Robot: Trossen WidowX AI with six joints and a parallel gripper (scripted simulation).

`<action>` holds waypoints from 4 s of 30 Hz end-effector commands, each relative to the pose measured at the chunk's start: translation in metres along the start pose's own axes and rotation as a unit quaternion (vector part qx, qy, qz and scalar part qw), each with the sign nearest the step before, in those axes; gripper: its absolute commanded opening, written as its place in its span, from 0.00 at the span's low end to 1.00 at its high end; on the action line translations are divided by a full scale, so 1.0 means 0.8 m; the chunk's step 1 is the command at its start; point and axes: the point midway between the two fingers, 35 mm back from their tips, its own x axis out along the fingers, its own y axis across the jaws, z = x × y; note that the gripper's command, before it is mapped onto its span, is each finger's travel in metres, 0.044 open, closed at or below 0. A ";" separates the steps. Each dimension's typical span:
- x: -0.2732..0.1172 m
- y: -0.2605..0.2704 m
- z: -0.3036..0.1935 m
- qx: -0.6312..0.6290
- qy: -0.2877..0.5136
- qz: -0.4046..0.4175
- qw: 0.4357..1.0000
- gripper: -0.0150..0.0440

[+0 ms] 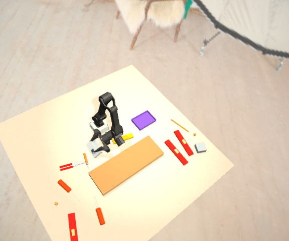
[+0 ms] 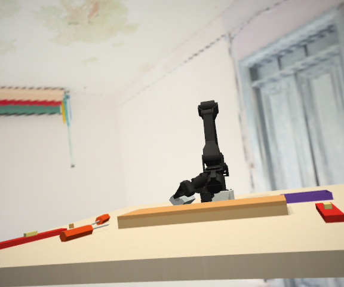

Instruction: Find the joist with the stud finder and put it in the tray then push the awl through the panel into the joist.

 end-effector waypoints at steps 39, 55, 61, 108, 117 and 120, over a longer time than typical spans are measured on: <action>-0.004 -0.002 0.007 0.000 -0.011 0.002 1.000 0.90; -0.002 -0.001 0.001 0.000 0.000 0.000 1.000 0.90; -0.002 -0.001 0.001 0.000 0.000 0.000 1.000 0.98; -0.054 -0.005 -0.039 -0.001 -0.002 -0.001 1.000 1.00; -0.069 0.000 -0.086 -0.002 -0.001 -0.001 1.000 1.00; -0.061 0.004 -0.072 0.020 -0.022 0.020 0.999 1.00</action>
